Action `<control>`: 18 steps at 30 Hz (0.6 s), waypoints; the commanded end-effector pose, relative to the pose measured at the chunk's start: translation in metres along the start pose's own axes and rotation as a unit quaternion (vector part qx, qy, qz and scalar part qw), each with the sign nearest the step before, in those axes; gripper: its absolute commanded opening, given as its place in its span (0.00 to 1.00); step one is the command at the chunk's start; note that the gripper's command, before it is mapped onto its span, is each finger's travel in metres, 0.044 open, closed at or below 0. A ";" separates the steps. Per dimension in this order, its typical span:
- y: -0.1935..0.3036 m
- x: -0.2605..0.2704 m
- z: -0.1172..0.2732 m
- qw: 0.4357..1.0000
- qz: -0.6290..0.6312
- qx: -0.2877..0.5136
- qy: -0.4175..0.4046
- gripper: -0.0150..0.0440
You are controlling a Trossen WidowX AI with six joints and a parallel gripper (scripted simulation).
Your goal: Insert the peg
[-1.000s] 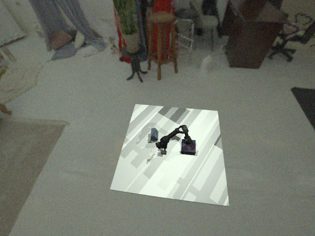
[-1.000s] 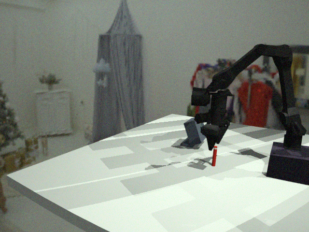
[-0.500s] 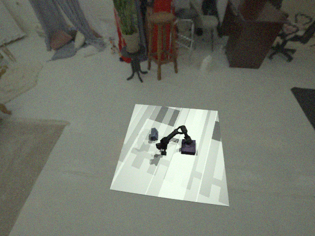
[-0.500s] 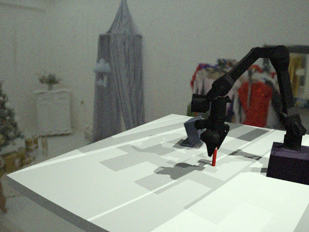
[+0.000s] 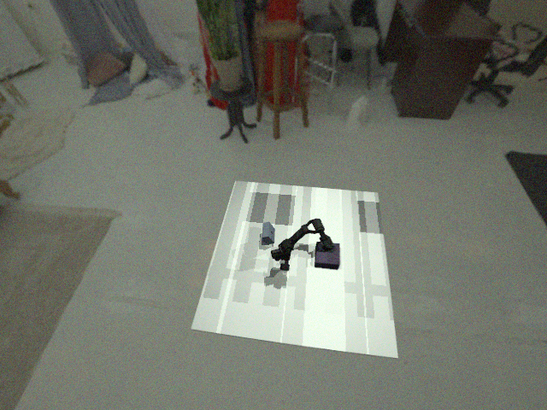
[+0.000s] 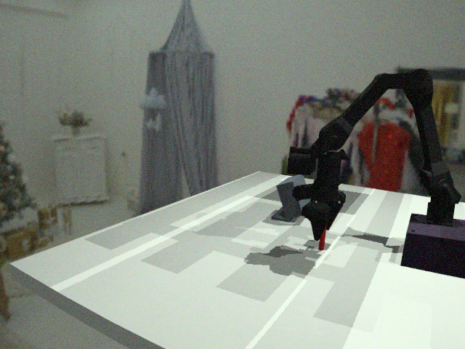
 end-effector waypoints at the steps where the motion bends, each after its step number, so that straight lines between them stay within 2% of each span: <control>1: 0.000 0.000 0.000 1.000 0.000 0.000 0.000 0.82; 13: 0.000 0.000 0.000 1.000 0.000 0.000 0.000 0.29; 18: 0.000 0.000 0.000 1.000 0.000 0.000 0.000 0.25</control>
Point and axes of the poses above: the point midway between the two fingers, 35 mm back from their tips, its own z axis back along the fingers, its own x axis across the jaws, y = z × x, the point moved 7 cm from there along z, back along the fingers, and after that the axes turned 2 degrees about z, right-handed, at the moved point
